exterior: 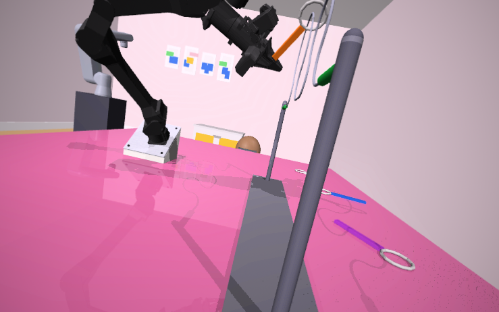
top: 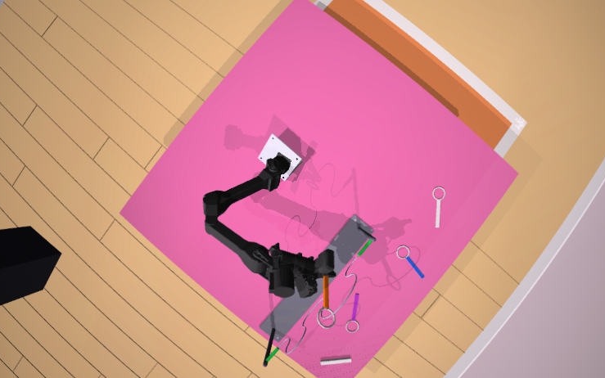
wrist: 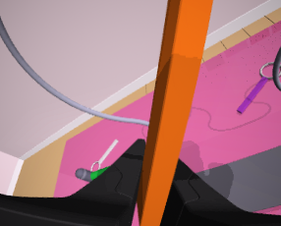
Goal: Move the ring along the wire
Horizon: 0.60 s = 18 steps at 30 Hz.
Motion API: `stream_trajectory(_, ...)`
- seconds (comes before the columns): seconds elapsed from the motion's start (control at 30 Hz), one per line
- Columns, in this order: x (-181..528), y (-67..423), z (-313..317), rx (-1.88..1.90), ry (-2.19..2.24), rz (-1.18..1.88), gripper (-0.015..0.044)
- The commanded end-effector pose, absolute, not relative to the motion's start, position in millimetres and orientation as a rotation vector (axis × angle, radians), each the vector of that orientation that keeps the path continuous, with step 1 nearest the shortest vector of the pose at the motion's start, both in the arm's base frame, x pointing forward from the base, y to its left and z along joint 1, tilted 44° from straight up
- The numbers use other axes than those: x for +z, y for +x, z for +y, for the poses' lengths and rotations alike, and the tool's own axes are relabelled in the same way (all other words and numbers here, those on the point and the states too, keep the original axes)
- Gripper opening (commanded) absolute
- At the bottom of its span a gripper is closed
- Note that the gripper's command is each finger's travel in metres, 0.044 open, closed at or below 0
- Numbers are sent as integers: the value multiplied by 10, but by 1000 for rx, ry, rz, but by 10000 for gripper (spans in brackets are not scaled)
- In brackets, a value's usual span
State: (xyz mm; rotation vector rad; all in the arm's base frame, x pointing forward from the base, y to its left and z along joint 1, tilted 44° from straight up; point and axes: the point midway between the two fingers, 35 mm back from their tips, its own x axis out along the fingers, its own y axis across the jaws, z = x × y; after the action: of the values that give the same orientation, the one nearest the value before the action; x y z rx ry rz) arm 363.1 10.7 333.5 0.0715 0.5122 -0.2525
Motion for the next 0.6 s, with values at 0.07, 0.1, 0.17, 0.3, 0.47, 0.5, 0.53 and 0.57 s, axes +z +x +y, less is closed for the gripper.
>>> stream_trajectory(0.07, 3319, 3636, 90, -268, 1, 517, -150)
stream_trajectory(0.1, 3319, 3635, 86, -271, -11, 517, -150)
stream_trajectory(0.17, 3319, 3634, 77, -277, -36, 517, -150)
stream_trajectory(0.3, 3319, 3632, 58, -290, -85, 517, -150)
stream_trajectory(0.47, 3321, 3629, 36, -305, -147, 517, -150)
stream_trajectory(0.5, 3321, 3628, 31, -308, -159, 517, -150)
stream_trajectory(0.53, 3322, 3627, 27, -311, -171, 517, -150)
stream_trajectory(0.57, 3323, 3627, 22, -314, -183, 517, -150)
